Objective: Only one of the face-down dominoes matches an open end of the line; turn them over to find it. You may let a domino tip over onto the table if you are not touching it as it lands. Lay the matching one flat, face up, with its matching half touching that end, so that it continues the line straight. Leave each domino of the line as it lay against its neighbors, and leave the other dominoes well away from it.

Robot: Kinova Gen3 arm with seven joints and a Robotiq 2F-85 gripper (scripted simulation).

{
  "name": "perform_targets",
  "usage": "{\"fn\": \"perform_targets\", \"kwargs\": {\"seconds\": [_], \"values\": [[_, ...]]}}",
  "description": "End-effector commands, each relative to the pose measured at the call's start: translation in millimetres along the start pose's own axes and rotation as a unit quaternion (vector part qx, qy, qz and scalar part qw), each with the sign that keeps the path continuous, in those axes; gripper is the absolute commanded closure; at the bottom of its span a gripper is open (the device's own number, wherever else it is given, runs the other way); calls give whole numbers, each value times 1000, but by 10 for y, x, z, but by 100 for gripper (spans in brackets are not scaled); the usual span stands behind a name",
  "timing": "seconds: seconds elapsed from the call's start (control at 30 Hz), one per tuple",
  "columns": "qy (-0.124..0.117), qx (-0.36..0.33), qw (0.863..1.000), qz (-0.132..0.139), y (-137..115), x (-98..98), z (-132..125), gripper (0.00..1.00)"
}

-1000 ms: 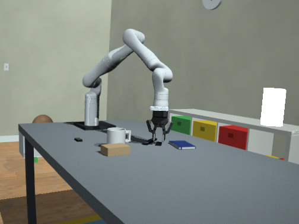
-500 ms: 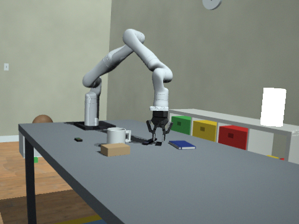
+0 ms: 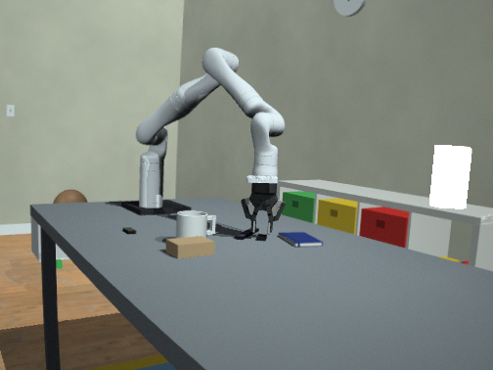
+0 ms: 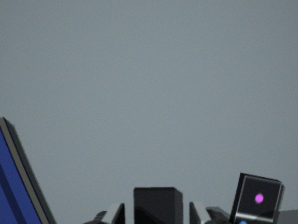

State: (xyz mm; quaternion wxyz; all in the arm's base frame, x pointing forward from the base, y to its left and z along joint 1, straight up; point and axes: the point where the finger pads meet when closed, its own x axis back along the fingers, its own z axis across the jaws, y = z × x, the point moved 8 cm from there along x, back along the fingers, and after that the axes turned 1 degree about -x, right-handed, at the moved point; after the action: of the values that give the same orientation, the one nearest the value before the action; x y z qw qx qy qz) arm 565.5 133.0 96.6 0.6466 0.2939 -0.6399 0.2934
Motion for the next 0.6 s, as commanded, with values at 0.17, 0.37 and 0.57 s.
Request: {"fn": "perform_targets", "kwargs": {"seconds": [0.17,0.37,0.57], "values": [[-3,-3,1000,-1,-3,-15,-6,53],[-3,-3,1000,-1,-13,-15,-13,53],[-3,-3,1000,-1,-27,-15,-22,53]]}}
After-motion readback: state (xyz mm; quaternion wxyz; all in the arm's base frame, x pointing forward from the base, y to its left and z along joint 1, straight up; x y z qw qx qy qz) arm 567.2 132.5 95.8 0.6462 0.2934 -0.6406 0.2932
